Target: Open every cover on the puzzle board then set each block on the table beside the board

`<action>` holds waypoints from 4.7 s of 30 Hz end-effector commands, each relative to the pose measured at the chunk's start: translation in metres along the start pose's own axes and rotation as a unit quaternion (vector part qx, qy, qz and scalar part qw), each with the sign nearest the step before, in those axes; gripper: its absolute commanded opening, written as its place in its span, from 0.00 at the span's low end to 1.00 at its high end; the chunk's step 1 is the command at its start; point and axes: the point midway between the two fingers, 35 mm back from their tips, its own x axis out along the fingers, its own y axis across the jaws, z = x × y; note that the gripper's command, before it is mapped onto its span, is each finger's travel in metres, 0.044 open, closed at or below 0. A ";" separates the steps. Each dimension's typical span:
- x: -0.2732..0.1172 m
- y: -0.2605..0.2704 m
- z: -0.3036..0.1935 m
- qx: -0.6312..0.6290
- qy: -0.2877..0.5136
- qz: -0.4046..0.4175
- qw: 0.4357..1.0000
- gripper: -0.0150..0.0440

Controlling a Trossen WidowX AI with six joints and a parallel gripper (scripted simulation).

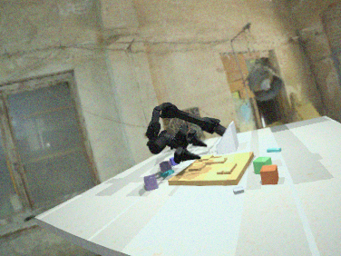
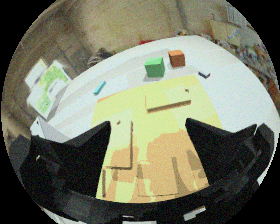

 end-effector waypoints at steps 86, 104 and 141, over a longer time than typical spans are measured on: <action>0.000 0.050 -0.047 0.558 0.237 -0.440 0.662 0.25; 0.009 0.044 -0.062 0.558 0.237 -0.441 0.662 0.25; 0.013 0.025 -0.072 0.558 0.238 -0.442 0.661 0.25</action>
